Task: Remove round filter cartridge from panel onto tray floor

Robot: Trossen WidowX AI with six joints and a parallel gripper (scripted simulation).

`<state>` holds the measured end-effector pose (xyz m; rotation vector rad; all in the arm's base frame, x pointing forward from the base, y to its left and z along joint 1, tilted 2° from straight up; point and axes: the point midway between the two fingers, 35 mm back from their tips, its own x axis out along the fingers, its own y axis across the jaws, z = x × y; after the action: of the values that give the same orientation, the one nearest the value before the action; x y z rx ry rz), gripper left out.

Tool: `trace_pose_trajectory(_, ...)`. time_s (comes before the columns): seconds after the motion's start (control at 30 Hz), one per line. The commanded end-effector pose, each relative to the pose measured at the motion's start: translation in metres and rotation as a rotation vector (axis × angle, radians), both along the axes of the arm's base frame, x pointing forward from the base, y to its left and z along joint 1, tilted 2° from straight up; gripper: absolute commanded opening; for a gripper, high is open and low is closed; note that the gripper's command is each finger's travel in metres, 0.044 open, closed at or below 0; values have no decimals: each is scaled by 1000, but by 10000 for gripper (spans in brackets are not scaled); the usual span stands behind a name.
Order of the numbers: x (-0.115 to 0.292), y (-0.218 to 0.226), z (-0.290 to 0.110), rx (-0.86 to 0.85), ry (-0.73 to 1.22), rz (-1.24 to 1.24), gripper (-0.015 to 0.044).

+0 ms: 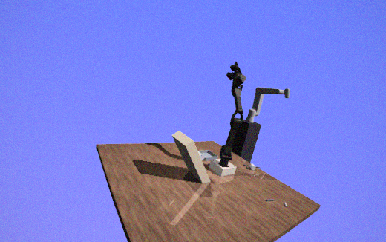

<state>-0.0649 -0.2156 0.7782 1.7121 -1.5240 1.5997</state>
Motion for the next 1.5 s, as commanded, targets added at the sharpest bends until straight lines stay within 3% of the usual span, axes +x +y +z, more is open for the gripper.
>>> trace_pose_trajectory(0.0,1,-1,-1,3,-4,14,374)
trace_pose_trajectory(0.37,96,-67,-67,238,-332,818,95)
trace_pose_trajectory(0.63,193,-78,-142,538,-673,1353,95)
trace_pose_trajectory(0.97,303,-29,-244,1024,-1142,1773,95)
trace_pose_trajectory(1.23,363,47,-339,1510,-1579,1808,95)
trace_pose_trajectory(1.47,381,126,-423,1921,-1938,1561,95)
